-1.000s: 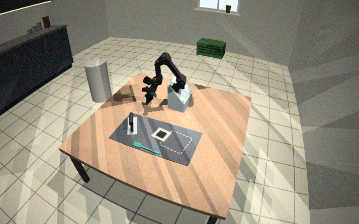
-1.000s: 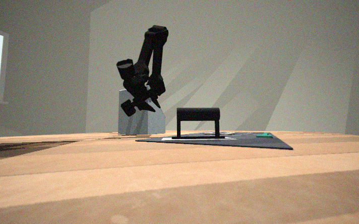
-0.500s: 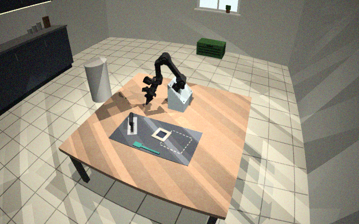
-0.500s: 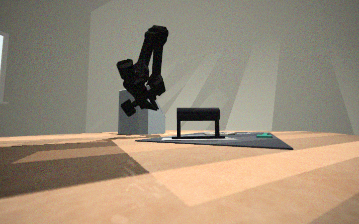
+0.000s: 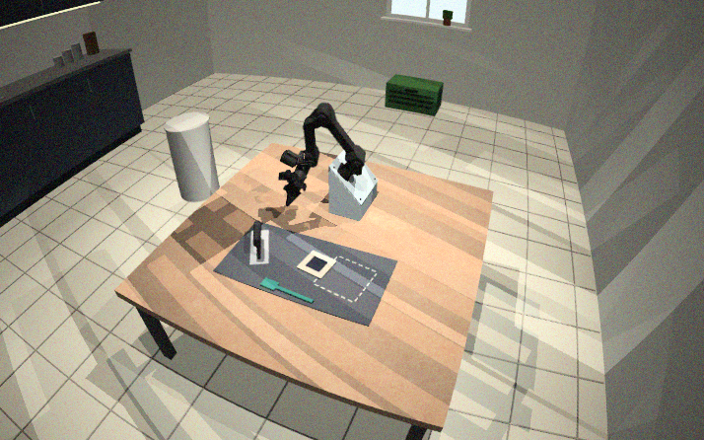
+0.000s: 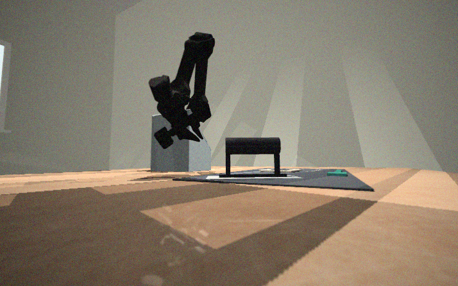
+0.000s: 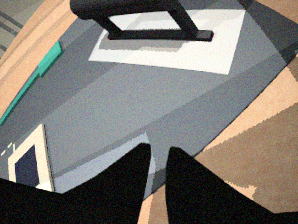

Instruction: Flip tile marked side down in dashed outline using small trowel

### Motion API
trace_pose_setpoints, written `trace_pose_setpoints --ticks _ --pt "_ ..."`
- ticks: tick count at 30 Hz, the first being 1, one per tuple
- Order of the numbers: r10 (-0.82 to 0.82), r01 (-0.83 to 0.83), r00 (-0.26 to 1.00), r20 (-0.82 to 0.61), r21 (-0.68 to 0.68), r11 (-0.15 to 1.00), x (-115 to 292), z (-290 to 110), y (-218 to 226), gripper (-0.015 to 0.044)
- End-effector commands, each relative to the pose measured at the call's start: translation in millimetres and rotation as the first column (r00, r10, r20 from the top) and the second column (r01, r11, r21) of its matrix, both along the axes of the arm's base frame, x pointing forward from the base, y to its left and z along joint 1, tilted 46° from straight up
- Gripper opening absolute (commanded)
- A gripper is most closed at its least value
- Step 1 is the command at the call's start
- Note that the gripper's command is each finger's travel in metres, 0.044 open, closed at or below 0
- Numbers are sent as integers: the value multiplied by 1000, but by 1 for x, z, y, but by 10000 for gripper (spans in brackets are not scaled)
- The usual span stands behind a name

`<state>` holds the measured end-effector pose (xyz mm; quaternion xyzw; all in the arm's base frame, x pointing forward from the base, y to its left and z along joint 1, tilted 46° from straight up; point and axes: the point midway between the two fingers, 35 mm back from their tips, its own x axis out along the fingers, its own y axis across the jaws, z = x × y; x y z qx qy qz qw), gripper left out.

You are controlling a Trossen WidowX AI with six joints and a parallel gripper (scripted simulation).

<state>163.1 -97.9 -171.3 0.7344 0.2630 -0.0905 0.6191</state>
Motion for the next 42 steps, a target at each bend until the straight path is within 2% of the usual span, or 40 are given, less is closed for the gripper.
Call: trace_pose_setpoints --ticks 1,7,15,23,32,42 --pt "0 0 1000 0 0 1000 0 0 0 126" --pt "77 -77 997 -14 -64 995 6 -12 -8 270" --pt "277 -281 960 -47 -206 937 26 -40 -30 270" --pt "473 -472 877 -78 -319 822 54 -55 -51 270" --pt "668 -644 735 -117 -429 633 91 -57 -67 270" --pt "845 -772 508 -164 -522 363 135 -49 -81 270"
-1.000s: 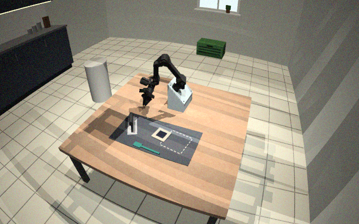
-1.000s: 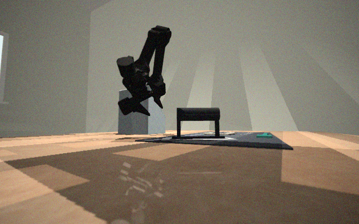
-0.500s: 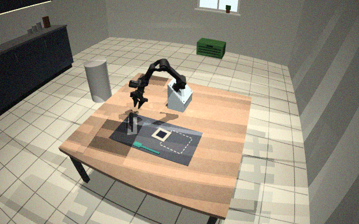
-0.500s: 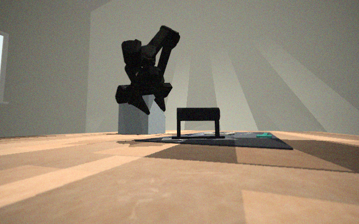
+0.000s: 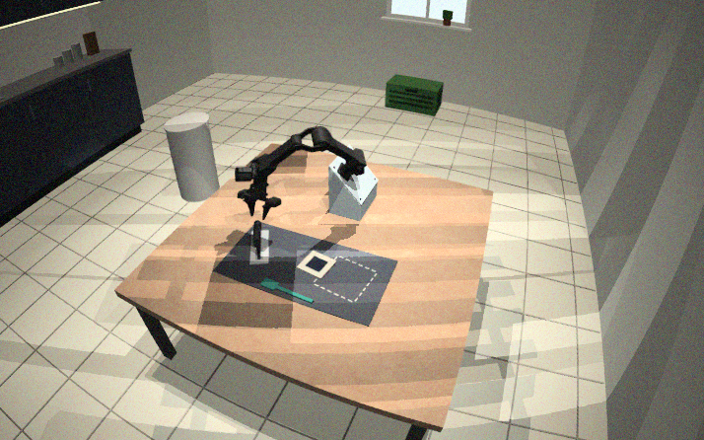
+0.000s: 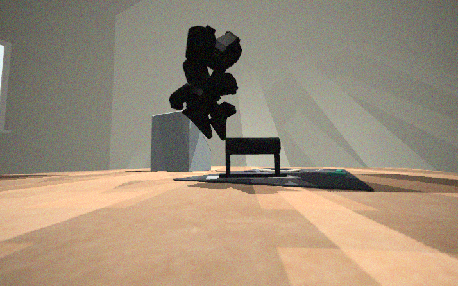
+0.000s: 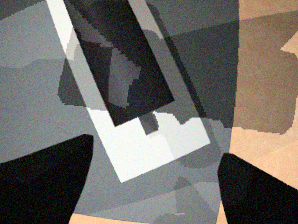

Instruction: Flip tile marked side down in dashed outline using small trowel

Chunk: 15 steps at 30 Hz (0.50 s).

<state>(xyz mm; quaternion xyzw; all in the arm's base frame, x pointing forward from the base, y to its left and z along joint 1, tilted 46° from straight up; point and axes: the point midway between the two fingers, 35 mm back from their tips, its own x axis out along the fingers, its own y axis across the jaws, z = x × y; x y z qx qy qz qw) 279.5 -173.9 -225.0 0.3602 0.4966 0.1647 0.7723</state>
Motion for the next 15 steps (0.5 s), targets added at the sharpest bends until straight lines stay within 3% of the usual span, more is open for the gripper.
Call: trace_pose_setpoints --ticks 1,15 --pt "155 -153 988 29 -57 987 23 7 -5 270" --pt "572 -552 815 92 -176 815 81 48 1 270"
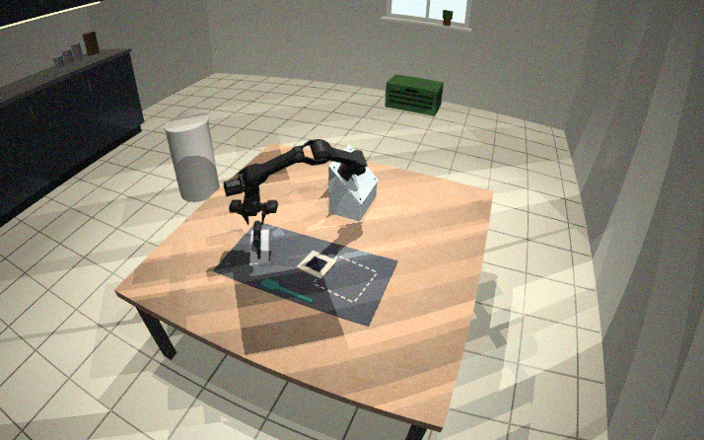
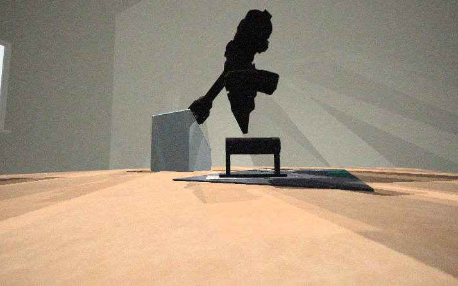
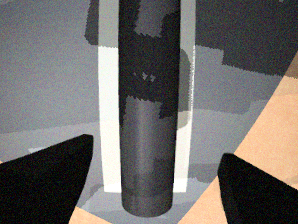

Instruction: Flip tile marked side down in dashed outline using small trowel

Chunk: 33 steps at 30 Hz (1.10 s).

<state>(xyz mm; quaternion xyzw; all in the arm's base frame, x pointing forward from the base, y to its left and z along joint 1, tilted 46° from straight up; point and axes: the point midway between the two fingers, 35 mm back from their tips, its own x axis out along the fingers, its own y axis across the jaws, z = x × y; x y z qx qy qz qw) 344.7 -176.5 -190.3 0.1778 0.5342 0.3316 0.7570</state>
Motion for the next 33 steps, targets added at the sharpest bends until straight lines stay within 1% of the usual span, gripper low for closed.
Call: trace_pose_setpoints --ticks 1,10,33 --pt "142 -141 989 35 -28 990 17 16 4 270" --pt "147 -146 988 37 -29 989 18 16 5 270" --pt "147 -146 988 37 -28 989 23 -10 32 270"
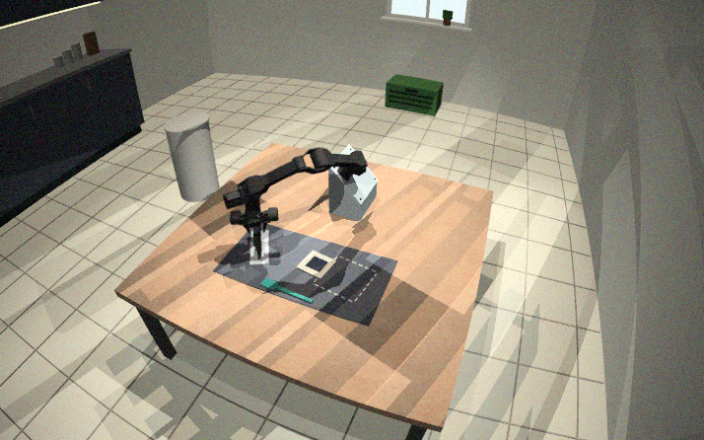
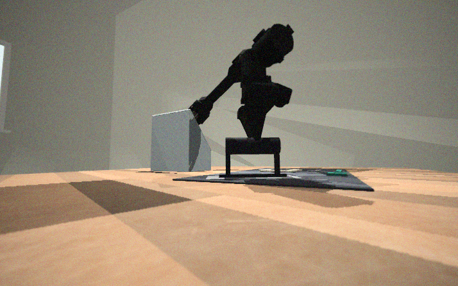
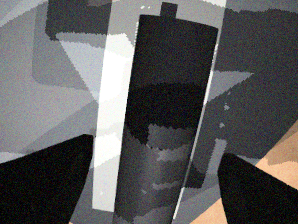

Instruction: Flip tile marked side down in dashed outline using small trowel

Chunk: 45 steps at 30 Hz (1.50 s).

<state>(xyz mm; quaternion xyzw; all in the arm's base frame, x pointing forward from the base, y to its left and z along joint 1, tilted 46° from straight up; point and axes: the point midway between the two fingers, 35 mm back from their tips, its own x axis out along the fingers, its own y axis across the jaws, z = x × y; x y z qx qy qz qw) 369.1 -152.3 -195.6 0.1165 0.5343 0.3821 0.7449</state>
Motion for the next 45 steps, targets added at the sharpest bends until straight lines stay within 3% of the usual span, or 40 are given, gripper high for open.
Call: trace_pose_setpoints --ticks 1,6,12,34,45 --pt "-3 3 1000 -7 9 1000 -1 -6 8 270" --pt "-3 3 1000 -7 10 1000 0 -10 13 270" --pt "-3 3 1000 -7 10 1000 0 -10 13 132" --pt "1 -1 1000 -4 9 1000 0 -10 13 130" --pt "218 -211 954 204 -55 976 0 -10 13 130"
